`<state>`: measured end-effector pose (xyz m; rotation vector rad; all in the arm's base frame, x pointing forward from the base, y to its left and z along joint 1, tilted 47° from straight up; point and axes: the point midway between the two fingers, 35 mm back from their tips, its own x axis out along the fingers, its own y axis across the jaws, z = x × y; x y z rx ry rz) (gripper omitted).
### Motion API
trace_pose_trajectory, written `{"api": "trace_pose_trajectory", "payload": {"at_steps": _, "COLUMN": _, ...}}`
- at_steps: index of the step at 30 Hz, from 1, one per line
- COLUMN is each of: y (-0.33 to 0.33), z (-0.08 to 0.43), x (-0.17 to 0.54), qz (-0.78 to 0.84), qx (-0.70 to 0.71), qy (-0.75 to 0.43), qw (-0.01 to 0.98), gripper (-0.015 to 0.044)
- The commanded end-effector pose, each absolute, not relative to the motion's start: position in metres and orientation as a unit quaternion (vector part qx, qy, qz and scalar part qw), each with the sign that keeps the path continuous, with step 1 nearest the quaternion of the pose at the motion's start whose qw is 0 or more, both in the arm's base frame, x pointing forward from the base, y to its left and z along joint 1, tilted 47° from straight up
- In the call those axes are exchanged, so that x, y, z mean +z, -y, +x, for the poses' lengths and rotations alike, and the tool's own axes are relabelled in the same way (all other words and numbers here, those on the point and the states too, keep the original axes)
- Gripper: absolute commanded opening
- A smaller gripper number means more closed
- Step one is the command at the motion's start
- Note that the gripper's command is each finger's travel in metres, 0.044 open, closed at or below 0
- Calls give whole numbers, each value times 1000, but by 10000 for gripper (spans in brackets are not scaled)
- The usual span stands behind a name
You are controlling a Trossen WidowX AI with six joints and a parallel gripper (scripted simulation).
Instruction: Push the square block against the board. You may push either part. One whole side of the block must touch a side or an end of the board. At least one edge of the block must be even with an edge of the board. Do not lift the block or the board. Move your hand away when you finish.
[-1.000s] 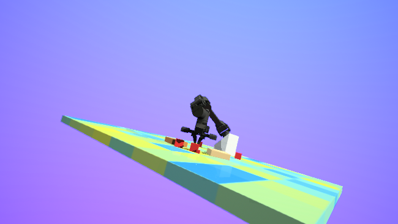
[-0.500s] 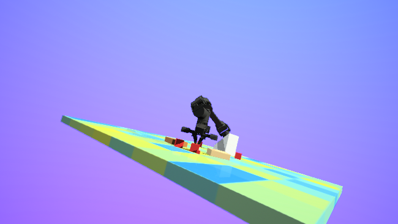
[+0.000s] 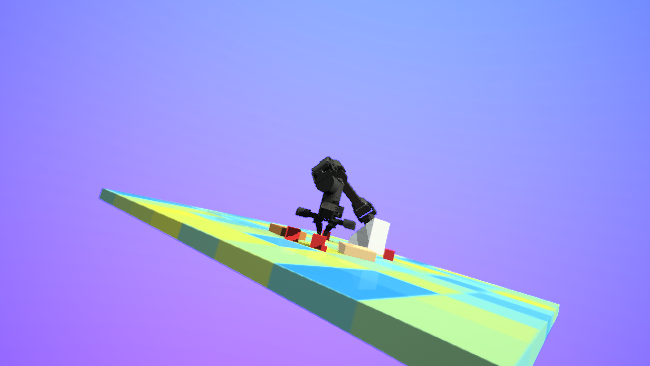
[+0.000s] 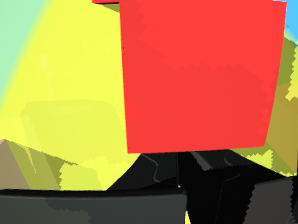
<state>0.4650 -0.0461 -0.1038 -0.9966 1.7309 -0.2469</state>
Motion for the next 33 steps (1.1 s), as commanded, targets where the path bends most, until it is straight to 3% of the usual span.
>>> {"api": "trace_pose_trajectory", "payload": {"at_steps": 1, "y": 45, "z": 465, "x": -104, "qz": -416, "qx": -103, "qy": -727, "qw": 536, "gripper": 0}}
{"api": "trace_pose_trajectory", "payload": {"at_steps": 33, "y": 46, "z": 462, "x": -103, "qz": -416, "qx": -103, "qy": -727, "qw": 536, "gripper": 0}}
